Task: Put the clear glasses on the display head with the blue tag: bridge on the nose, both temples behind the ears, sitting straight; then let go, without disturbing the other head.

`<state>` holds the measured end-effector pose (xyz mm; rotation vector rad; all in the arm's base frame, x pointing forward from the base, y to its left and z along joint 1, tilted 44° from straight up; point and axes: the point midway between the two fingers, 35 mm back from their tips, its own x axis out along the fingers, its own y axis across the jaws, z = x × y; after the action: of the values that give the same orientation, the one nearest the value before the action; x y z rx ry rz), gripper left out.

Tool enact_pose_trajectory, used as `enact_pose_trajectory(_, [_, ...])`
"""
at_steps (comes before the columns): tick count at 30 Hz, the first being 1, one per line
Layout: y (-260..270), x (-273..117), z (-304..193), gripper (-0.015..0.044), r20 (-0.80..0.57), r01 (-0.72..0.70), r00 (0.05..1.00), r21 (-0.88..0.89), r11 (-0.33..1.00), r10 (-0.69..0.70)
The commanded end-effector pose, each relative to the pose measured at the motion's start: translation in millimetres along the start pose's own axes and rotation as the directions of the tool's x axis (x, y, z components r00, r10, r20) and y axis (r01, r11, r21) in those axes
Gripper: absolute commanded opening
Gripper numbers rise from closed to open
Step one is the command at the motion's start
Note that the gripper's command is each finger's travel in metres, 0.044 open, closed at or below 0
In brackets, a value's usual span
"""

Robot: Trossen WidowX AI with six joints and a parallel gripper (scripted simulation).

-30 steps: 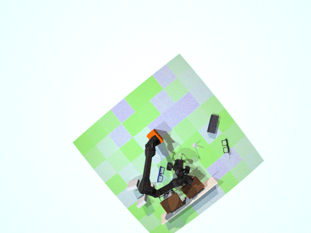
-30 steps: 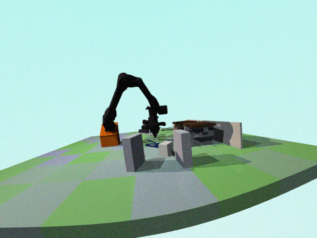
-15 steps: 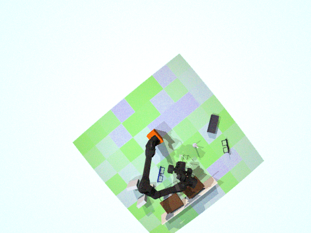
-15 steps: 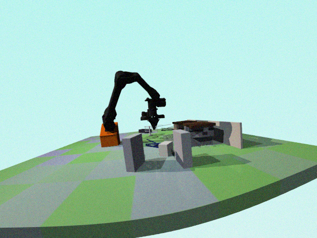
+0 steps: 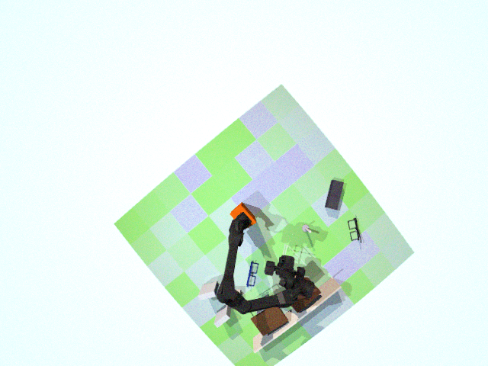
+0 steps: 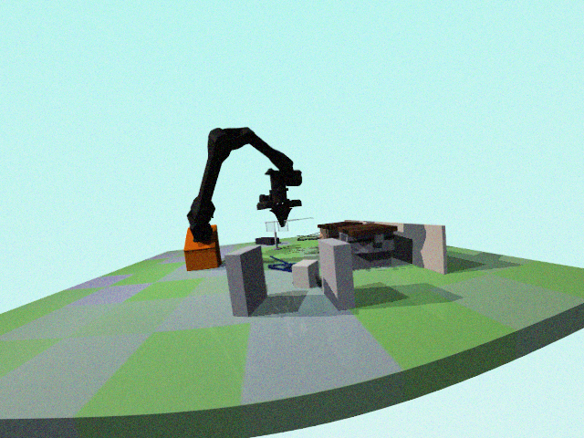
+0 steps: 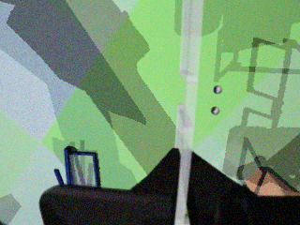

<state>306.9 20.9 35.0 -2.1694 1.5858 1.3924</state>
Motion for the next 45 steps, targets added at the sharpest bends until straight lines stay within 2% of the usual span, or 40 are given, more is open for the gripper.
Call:
enact_pose_trajectory(1, [-14.8, -3.2, 16.5, 0.0, 0.007, 0.008, 1.0, -0.003, 1.0, -0.008])
enact_pose_trajectory(22, [-71.4, -3.5, 130.6, 0.0, 0.01, 0.009, 1.0, -0.001, 1.0, -0.009])
enact_pose_trajectory(33, [-72.0, -0.2, 131.6, 0.0, 0.009, 0.009, 1.0, -0.001, 1.0, -0.009])
enact_pose_trajectory(45, [-71.9, 57.0, 131.5, 0.0, 0.007, 0.008, 1.0, 0.0, 1.0, -0.008])
